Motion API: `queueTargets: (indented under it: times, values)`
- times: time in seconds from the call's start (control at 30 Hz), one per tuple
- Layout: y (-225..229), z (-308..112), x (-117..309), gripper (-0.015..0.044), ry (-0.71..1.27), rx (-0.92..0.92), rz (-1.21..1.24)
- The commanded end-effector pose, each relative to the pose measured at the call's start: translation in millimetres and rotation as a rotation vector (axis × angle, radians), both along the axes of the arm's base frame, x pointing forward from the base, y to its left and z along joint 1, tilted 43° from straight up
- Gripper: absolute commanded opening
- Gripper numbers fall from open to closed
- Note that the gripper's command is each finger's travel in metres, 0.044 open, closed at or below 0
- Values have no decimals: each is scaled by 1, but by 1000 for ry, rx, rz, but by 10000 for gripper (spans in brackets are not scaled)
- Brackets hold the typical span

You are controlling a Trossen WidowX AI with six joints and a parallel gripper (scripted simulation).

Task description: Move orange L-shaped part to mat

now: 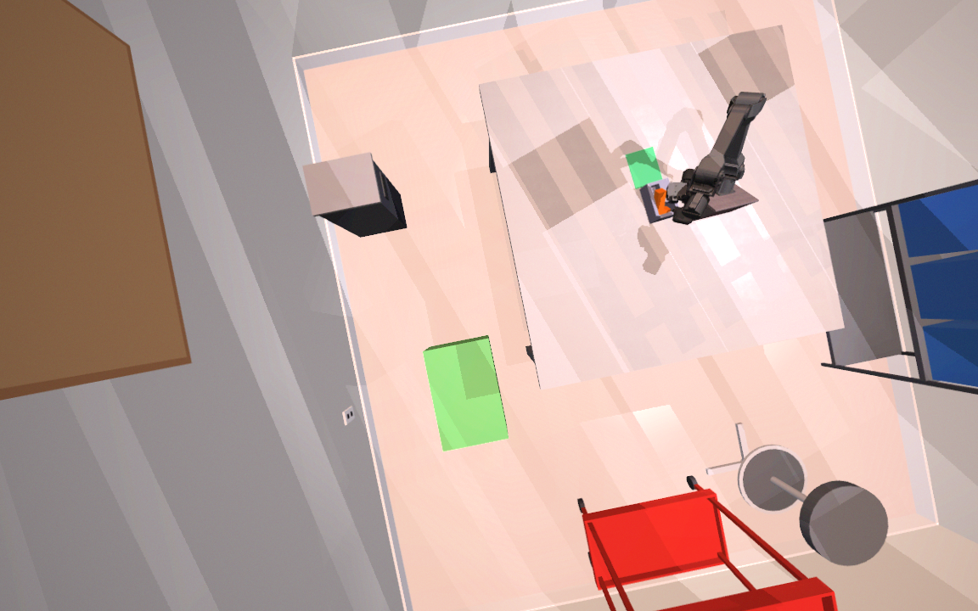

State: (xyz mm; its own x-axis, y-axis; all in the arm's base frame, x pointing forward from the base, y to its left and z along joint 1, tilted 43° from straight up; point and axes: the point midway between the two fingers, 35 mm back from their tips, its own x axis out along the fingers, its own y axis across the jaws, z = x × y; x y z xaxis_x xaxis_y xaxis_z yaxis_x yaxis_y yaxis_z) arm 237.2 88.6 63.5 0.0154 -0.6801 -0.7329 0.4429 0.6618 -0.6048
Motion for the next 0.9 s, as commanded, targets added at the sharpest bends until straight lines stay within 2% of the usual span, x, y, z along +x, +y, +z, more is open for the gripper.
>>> queueTargets:
  times: [0.0, 0.1, 0.17, 0.67, 0.87]
  values:
    - [-24, 26, 7, 280, -472, 17, -499]
    - [-34, 37, 9, 280, -677, 21, -720]
    - [-37, 39, 9, 280, -724, 22, -771]
    - [-37, 39, 9, 280, -724, 22, -771]
    - [-50, 25, 10, 280, -724, 23, -771]
